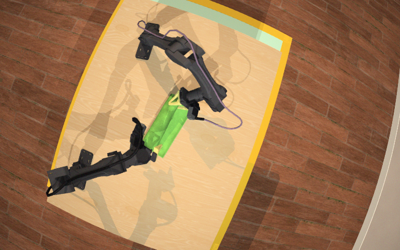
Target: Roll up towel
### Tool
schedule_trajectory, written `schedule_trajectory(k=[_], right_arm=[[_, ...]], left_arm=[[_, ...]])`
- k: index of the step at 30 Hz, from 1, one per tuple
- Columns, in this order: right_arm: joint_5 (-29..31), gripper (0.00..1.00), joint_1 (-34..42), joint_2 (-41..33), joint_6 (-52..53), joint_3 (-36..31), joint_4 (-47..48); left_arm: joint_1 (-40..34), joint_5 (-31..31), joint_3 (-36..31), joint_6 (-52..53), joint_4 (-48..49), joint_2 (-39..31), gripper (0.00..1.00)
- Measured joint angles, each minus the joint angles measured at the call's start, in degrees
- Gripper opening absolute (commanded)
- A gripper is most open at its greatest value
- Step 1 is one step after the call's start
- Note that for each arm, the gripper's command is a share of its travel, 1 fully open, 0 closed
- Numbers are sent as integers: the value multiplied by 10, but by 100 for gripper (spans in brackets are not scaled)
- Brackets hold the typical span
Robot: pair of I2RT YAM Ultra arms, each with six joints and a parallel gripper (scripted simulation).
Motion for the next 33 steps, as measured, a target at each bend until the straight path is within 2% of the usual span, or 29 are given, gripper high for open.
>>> schedule_trajectory(k=[8, 12, 24, 33], right_arm=[[1, 98, 0, 57, 0, -60, 85], [1, 98, 1, 69, 2, -67, 115], [3, 47, 4, 78, 2, -67, 143], [3, 39, 4, 78, 2, -67, 145]], left_arm=[[0, 0, 0, 0, 0, 0, 31], [0, 0, 0, 0, 0, 0, 31], [0, 0, 0, 0, 0, 0, 31], [0, 0, 0, 0, 0, 0, 31]])
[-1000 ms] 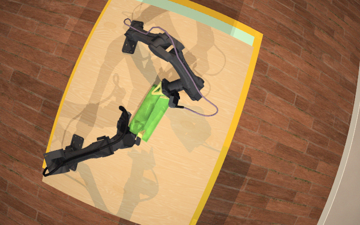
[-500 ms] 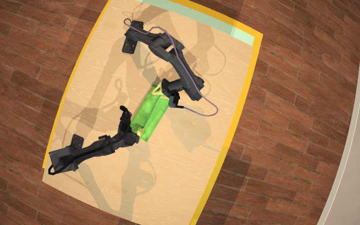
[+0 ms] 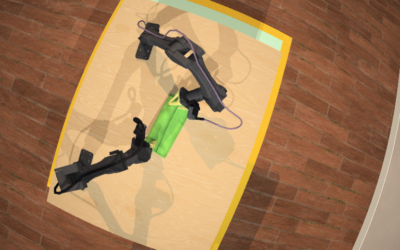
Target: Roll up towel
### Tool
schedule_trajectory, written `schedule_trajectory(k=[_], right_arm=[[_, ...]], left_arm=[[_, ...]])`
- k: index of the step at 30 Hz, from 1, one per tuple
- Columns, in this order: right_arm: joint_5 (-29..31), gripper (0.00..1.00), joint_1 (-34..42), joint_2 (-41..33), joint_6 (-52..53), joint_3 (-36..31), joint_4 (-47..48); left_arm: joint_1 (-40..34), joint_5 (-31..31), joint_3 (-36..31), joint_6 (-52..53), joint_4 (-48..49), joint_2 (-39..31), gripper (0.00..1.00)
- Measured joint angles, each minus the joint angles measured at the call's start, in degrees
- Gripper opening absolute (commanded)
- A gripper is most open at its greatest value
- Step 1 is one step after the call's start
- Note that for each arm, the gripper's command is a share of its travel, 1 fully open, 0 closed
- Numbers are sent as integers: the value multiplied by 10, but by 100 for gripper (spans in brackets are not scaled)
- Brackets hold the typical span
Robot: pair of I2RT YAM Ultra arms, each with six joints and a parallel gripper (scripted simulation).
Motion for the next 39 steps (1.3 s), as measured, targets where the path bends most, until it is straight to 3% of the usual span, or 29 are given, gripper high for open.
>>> schedule_trajectory(k=[19, 25, 27, 36, 39], right_arm=[[0, 30, 0, 0, 0, 0, 4], [0, 30, 0, 0, 0, 0, 7], [0, 30, 0, 0, 0, 0, 7], [0, 30, 0, 0, 0, 0, 8], [0, 30, 0, 0, 0, 0, 8]], left_arm=[[1, 0, 0, 0, 0, 0, 31], [1, 0, 0, 0, 0, 2, 52], [1, 0, 0, 0, 0, 3, 52], [1, 8, 2, 2, -26, 2, 85], [1, 9, 5, 2, -37, 3, 85]])
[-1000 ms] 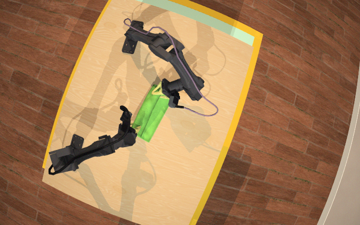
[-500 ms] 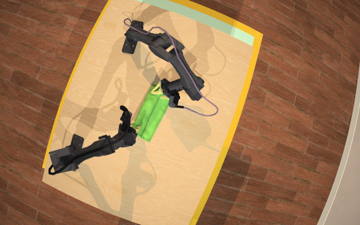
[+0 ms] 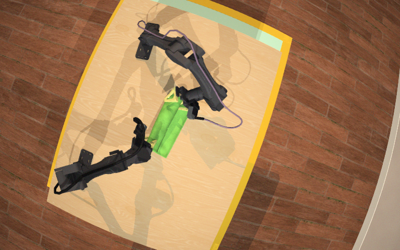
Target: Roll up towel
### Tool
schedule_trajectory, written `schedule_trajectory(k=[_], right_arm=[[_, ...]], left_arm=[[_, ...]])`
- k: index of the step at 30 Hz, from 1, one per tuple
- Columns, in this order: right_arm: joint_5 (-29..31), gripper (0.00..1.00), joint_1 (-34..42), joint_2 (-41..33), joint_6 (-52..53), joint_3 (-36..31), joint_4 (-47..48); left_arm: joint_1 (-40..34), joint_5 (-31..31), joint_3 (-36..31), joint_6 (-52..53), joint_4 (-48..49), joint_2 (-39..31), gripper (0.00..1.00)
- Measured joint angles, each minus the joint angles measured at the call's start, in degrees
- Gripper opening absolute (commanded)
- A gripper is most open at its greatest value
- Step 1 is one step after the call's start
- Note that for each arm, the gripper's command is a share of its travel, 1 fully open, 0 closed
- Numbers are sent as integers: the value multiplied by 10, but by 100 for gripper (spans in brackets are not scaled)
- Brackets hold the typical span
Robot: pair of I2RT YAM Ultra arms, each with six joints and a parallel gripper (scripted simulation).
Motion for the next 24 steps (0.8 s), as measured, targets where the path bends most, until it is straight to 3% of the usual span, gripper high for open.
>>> schedule_trajectory(k=[11, 24], right_arm=[[-15, 30, -5, 0, 8, 5, -15], [-118, 30, -54, 49, 36, 113, -167]], left_arm=[[35, -19, 50, 20, -28, 0, 85], [78, -36, 64, 21, -37, -31, 87]])
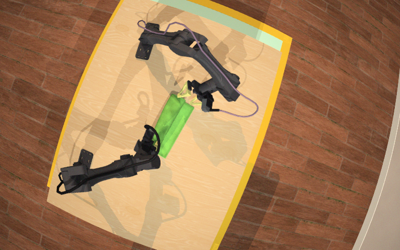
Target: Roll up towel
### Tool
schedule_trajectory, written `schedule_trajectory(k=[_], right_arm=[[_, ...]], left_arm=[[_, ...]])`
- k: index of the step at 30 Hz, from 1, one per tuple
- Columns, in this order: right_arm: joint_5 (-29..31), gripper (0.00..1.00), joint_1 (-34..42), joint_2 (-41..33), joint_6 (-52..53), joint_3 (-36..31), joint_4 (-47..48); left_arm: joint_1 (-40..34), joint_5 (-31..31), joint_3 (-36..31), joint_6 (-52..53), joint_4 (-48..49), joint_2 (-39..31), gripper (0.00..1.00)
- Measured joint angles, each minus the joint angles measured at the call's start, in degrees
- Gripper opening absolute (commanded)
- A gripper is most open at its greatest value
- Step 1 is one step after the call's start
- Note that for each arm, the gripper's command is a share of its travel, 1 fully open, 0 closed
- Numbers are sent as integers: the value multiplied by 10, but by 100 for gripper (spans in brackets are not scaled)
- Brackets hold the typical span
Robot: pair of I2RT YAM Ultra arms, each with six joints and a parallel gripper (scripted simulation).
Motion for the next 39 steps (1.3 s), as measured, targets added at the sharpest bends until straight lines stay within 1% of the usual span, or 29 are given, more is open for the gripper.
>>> schedule_trajectory(k=[5, 7, 9, 15, 17, 23, 30, 33, 36, 39], right_arm=[[-44, 30, -19, 33, 5, 55, -69], [-64, 30, -28, 49, 8, 80, -101], [-85, 30, -37, 67, 9, 106, -133], [-146, 30, -60, 125, 10, 184, -228], [-159, 30, -65, 136, 8, 198, -251], [-207, 30, -75, 191, -2, 266, -342], [-254, 30, -87, 249, -26, 334, -444], [-266, 30, -89, 266, -37, 350, -476], [-273, 30, -89, 276, -48, 361, -506], [-277, 30, -89, 284, -57, 367, -524]], left_arm=[[-7, -10, -3, 15, 4, -3, 89], [-14, -14, -28, 17, 25, -25, 90], [-24, -19, -70, 17, 56, -65, 91], [-58, -36, -211, 2, 186, -216, 92], [-65, -40, -235, -6, 224, -243, 93], [-97, -75, -386, -42, 391, -362, 95], [-143, -127, -523, -84, 570, -483, 98], [-153, -145, -556, -98, 620, -505, 98], [-156, -160, -570, -110, 663, -508, 98], [-157, -168, -576, -114, 685, -508, 98]])
